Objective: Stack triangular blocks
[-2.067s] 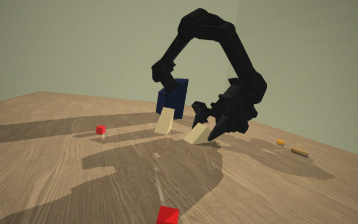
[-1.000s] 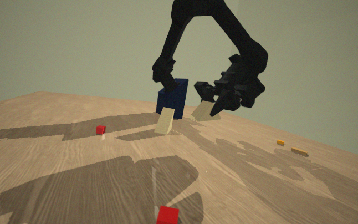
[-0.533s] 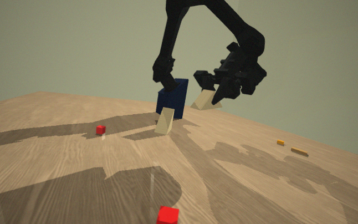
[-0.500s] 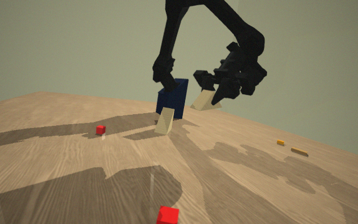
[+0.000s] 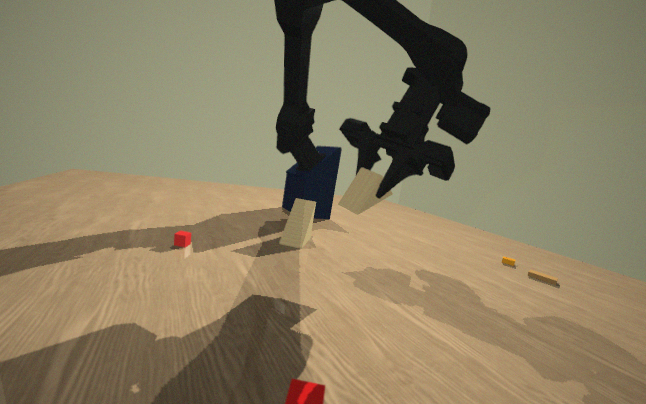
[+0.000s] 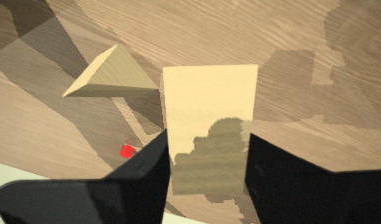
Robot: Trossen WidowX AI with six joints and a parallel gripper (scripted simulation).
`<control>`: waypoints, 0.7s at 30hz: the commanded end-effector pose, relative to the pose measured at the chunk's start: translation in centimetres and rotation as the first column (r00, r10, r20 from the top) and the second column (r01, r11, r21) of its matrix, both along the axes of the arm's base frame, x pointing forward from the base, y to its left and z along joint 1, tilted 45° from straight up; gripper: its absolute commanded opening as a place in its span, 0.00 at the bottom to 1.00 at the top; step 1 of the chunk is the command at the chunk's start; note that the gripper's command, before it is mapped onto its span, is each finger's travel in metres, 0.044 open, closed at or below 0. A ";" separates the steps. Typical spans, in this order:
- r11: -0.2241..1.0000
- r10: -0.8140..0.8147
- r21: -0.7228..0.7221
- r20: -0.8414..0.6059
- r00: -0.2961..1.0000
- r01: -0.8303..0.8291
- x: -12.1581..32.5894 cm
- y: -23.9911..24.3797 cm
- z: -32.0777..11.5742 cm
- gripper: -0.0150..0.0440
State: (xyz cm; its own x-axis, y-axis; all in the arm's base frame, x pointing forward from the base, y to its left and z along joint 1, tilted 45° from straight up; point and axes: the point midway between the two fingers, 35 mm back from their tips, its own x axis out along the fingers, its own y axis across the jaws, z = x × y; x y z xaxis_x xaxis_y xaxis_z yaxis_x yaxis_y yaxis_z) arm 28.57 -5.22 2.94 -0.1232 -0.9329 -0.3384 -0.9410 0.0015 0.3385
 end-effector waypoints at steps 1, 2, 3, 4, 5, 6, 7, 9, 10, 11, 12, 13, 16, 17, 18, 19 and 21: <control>0.998 0.004 0.058 -0.045 0.999 -0.002 -0.1 -0.1 0.3 0.25; 0.997 0.008 0.075 -0.059 0.998 -0.003 -0.1 -0.1 0.3 0.25; 0.996 0.012 0.092 -0.074 0.997 -0.005 -0.1 -0.1 0.3 0.25; 0.994 0.017 0.110 -0.088 0.996 -0.008 -0.1 -0.2 0.3 0.25; 0.992 0.023 0.127 -0.102 0.995 -0.010 -0.1 -0.2 0.3 0.25; 0.989 0.030 0.144 -0.115 0.993 -0.014 -0.1 -0.2 0.4 0.25; 0.987 0.038 0.162 -0.128 0.991 -0.017 -0.1 -0.2 0.4 0.25; 0.980 0.056 0.198 -0.153 0.987 -0.025 0.0 -0.2 0.4 0.25; 0.976 0.066 0.215 -0.164 0.984 -0.030 0.0 -0.2 0.5 0.25; 0.972 0.077 0.233 -0.175 0.981 -0.035 0.1 -0.2 0.5 0.25; 0.967 0.089 0.251 -0.186 0.979 -0.041 0.1 -0.2 0.5 0.25; 0.962 0.102 0.269 -0.196 0.975 -0.047 0.2 -0.2 0.6 0.25; 0.944 0.144 0.322 -0.222 0.964 -0.067 0.3 -0.2 0.7 0.25; 0.938 0.159 0.339 -0.230 0.960 -0.074 0.4 -0.2 0.7 0.25; 0.931 0.175 0.356 -0.237 0.956 -0.082 0.5 -0.2 0.8 0.25; 0.923 0.192 0.373 -0.243 0.951 -0.091 0.6 -0.1 0.8 0.25; 0.907 0.227 0.407 -0.254 0.940 -0.109 0.7 -0.1 0.9 0.25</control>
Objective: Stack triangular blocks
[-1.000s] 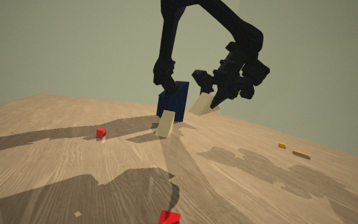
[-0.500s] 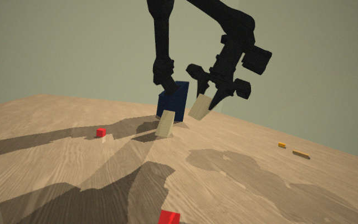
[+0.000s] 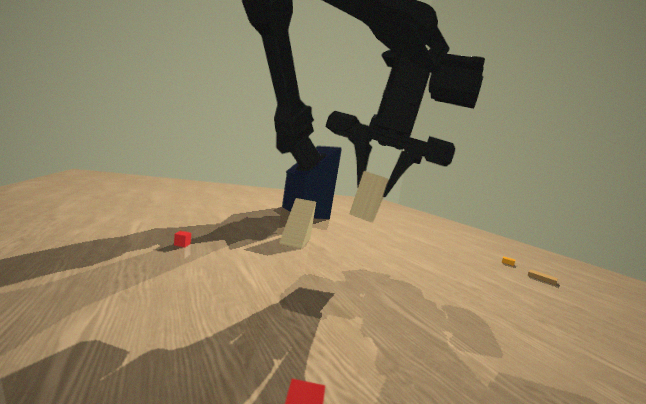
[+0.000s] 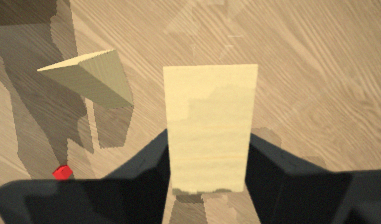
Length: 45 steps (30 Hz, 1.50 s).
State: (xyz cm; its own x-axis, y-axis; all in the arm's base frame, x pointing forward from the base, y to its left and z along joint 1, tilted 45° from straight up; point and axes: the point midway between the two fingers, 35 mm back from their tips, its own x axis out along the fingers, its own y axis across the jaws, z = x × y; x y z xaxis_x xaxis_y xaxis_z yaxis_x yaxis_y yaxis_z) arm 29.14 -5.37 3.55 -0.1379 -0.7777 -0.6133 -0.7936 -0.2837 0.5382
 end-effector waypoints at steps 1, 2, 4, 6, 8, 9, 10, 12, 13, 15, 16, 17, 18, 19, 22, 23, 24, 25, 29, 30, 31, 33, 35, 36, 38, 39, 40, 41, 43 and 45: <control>0.997 0.047 0.062 -0.023 0.999 -0.045 0.2 0.1 0.4 0.25; 0.995 0.063 0.079 -0.030 0.998 -0.060 0.3 0.1 0.4 0.25; 0.989 0.096 0.113 -0.043 0.994 -0.091 0.5 0.1 0.6 0.25; 0.982 0.129 0.143 -0.053 0.990 -0.120 0.7 0.1 0.7 0.25; 0.979 0.141 0.154 -0.056 0.988 -0.131 0.8 0.2 0.8 0.25; 0.979 0.141 0.154 -0.056 0.988 -0.131 0.8 0.2 0.8 0.25; 0.979 0.141 0.154 -0.056 0.988 -0.131 0.8 0.2 0.8 0.25; 0.979 0.141 0.154 -0.056 0.988 -0.131 0.8 0.1 1.1 0.25; 0.979 0.141 0.154 -0.056 0.988 -0.131 0.7 -0.1 1.4 0.25; 0.979 0.141 0.154 -0.057 0.988 -0.131 0.5 -0.4 2.3 0.25; 0.979 0.141 0.155 -0.057 0.988 -0.131 0.4 -0.5 2.8 0.25; 0.979 0.141 0.155 -0.057 0.988 -0.131 0.3 -0.6 3.2 0.25; 0.979 0.141 0.155 -0.057 0.988 -0.131 0.2 -0.8 3.7 0.25; 0.979 0.142 0.155 -0.057 0.988 -0.131 0.1 -0.9 4.1 0.25; 0.979 0.142 0.155 -0.057 0.988 -0.131 -0.3 -1.4 5.5 0.25; 0.979 0.142 0.155 -0.058 0.988 -0.131 -0.5 -1.5 5.9 0.25; 0.979 0.142 0.154 -0.058 0.988 -0.131 -0.6 -1.7 6.4 0.25; 0.979 0.142 0.154 -0.058 0.988 -0.131 -0.8 -1.8 6.8 0.25; 0.979 0.142 0.154 -0.058 0.988 -0.131 -1.5 -2.4 8.5 0.25; 0.979 0.142 0.154 -0.059 0.988 -0.131 -1.7 -2.5 8.9 0.25; 0.979 0.142 0.154 -0.059 0.988 -0.131 -1.9 -2.7 9.4 0.25; 0.979 0.141 0.153 -0.059 0.988 -0.131 -2.4 -3.0 10.2 0.25; 0.980 0.141 0.153 -0.060 0.988 -0.131 -2.8 -3.2 11.0 0.25; 0.980 0.141 0.152 -0.060 0.988 -0.131 -3.1 -3.4 11.4 0.25; 0.980 0.141 0.152 -0.060 0.988 -0.131 -3.6 -3.6 12.2 0.25; 0.980 0.141 0.152 -0.061 0.988 -0.131 -3.8 -3.7 12.6 0.25; 0.980 0.141 0.152 -0.061 0.988 -0.131 -3.9 -3.8 12.8 0.25; 0.980 0.141 0.152 -0.061 0.988 -0.131 -4.0 -3.9 12.9 0.25; 0.980 0.141 0.151 -0.061 0.988 -0.131 -4.2 -4.0 13.0 0.25; 0.980 0.141 0.152 -0.061 0.988 -0.131 -4.2 -4.1 12.8 0.25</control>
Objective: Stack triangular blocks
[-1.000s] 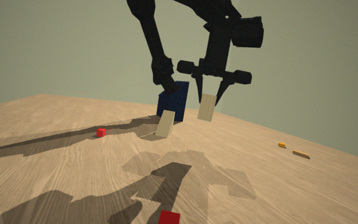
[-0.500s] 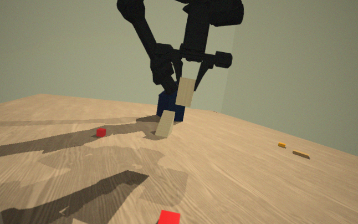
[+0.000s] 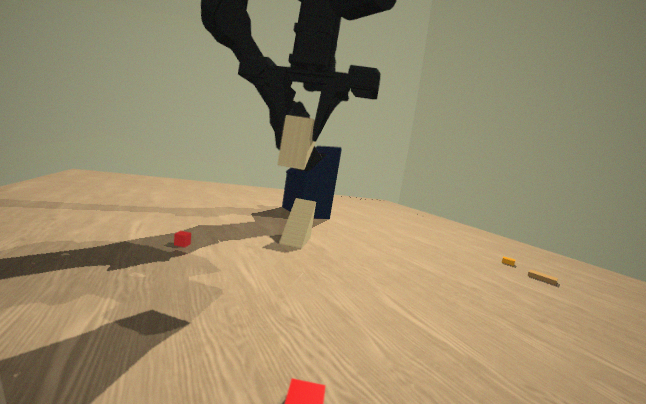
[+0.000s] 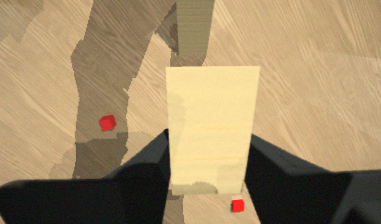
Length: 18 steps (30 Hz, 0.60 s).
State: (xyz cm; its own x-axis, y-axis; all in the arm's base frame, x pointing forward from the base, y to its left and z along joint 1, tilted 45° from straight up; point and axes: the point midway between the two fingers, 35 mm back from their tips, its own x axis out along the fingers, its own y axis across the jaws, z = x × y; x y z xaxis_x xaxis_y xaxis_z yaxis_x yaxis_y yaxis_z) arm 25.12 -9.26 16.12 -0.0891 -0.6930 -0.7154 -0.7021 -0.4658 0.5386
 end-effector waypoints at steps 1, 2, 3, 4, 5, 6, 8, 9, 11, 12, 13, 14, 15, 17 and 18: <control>1.000 0.002 -0.001 0.005 1.000 -0.002 -0.3 -0.3 -0.1 0.25; 1.000 0.002 -0.001 0.005 1.000 -0.002 -0.4 -0.5 -0.4 0.25; 1.000 0.002 -0.001 0.005 1.000 -0.002 -0.5 -0.7 -0.8 0.25; 1.000 0.002 -0.001 0.005 1.000 -0.002 -0.6 -0.9 -1.1 0.25; 1.000 0.002 -0.001 0.005 1.000 -0.002 -0.7 -1.1 -1.4 0.25; 1.000 0.002 0.000 0.005 1.000 -0.002 -0.8 -1.3 -1.8 0.25; 1.000 0.002 0.000 0.005 1.000 -0.002 -1.0 -1.7 -2.4 0.25; 1.000 0.002 -0.001 0.005 1.000 -0.002 -1.1 -1.9 -2.8 0.25; 1.000 0.002 -0.001 0.005 1.000 -0.002 -1.4 -2.2 -3.4 0.25; 1.000 0.002 -0.001 0.005 1.000 -0.002 -1.6 -2.4 -3.8 0.25; 1.000 0.002 -0.001 0.005 1.000 -0.002 -1.7 -2.6 -4.1 0.25; 1.000 0.002 -0.002 0.005 1.000 -0.002 -1.9 -2.7 -4.4 0.25; 1.000 0.002 -0.002 0.005 1.000 -0.002 -2.0 -2.9 -4.8 0.25; 1.000 0.002 -0.003 0.005 1.000 -0.002 -2.4 -3.3 -5.4 0.25; 1.000 0.002 -0.004 0.004 1.000 -0.002 -2.6 -3.4 -5.7 0.25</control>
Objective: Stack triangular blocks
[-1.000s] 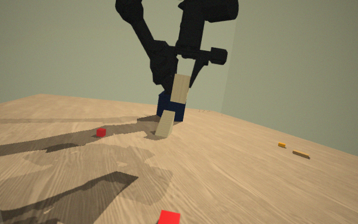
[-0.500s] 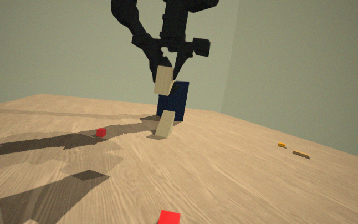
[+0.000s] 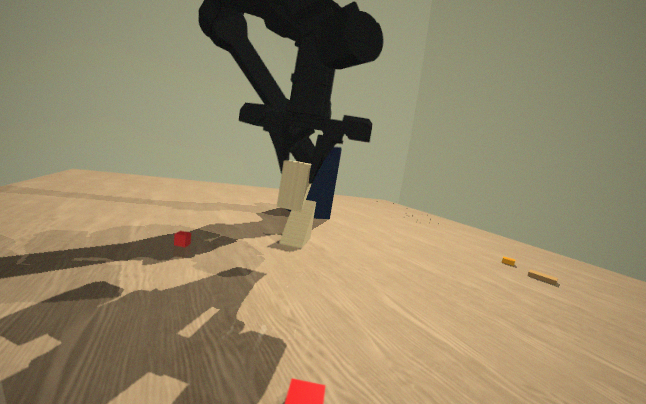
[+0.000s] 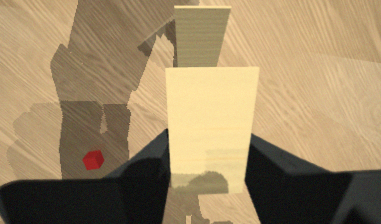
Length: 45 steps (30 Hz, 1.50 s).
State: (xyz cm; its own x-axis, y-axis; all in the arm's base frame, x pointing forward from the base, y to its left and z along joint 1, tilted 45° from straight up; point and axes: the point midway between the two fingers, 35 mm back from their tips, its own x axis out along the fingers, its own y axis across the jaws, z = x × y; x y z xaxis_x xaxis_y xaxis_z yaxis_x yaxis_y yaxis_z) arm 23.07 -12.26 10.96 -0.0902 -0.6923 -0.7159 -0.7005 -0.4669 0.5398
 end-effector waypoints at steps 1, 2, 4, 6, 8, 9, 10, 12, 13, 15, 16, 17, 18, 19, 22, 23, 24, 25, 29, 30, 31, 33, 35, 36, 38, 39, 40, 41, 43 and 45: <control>1.000 0.001 -0.005 0.007 1.000 -0.001 -0.6 -0.5 -0.9 0.25; 1.000 0.001 -0.005 0.007 1.000 -0.001 -0.6 -0.6 -1.1 0.25; 1.000 0.001 -0.005 0.007 1.000 -0.001 -0.6 -0.6 -1.2 0.25; 1.000 0.001 -0.005 0.007 1.000 -0.001 -0.8 -0.8 -1.6 0.25; 1.000 0.001 -0.005 0.006 1.000 -0.001 -1.0 -1.2 -2.3 0.25; 1.000 0.001 -0.006 0.006 1.000 -0.001 -1.2 -1.4 -2.7 0.25; 1.000 0.001 -0.006 0.006 1.000 -0.001 -1.3 -1.6 -3.1 0.25; 1.000 0.001 -0.006 0.006 1.000 -0.001 -1.5 -1.9 -3.6 0.25; 1.000 0.001 -0.006 0.006 1.000 -0.001 -1.5 -1.9 -3.7 0.25; 1.000 0.004 -0.004 0.008 1.000 -0.004 -1.5 -1.9 -3.7 0.25; 1.000 0.010 0.002 0.011 1.000 -0.010 -1.5 -1.8 -3.6 0.25; 1.000 0.011 0.004 0.013 1.000 -0.011 -1.4 -1.8 -3.6 0.25; 1.000 0.013 0.005 0.013 1.000 -0.013 -1.4 -1.8 -3.6 0.25; 1.000 0.013 0.005 0.012 1.000 -0.013 -1.4 -1.8 -3.7 0.25; 1.000 0.014 0.005 0.012 1.000 -0.014 -1.4 -1.8 -3.7 0.25; 1.000 0.014 0.005 0.012 1.000 -0.014 -1.4 -1.8 -3.7 0.25; 1.000 0.014 0.005 0.012 1.000 -0.014 -1.4 -1.8 -3.7 0.25; 1.000 0.014 0.005 0.012 1.000 -0.014 -1.4 -1.8 -3.7 0.25; 1.000 0.015 0.005 0.011 1.000 -0.015 -1.5 -1.8 -3.7 0.25; 1.000 0.015 0.005 0.011 1.000 -0.015 -1.5 -1.8 -3.7 0.25; 1.000 0.015 0.005 0.011 1.000 -0.015 -1.5 -1.8 -3.7 0.25; 1.000 0.015 0.005 0.011 1.000 -0.015 -1.5 -1.8 -3.7 0.25; 1.000 0.016 0.006 0.013 1.000 -0.016 -1.5 -1.8 -3.6 0.25; 1.000 0.016 0.006 0.013 1.000 -0.016 -1.5 -1.8 -3.6 0.25; 1.000 0.016 0.007 0.014 1.000 -0.016 -1.5 -1.8 -3.6 0.25; 1.000 0.016 0.007 0.014 1.000 -0.016 -1.5 -1.8 -3.6 0.25; 1.000 0.016 0.007 0.014 1.000 -0.016 -1.5 -1.8 -3.6 0.25; 1.000 0.016 0.007 0.014 1.000 -0.016 -1.5 -1.8 -3.6 0.25; 1.000 0.016 0.007 0.015 1.000 -0.016 -1.5 -1.8 -3.6 0.25; 1.000 0.016 0.007 0.015 1.000 -0.016 -1.5 -1.8 -3.6 0.25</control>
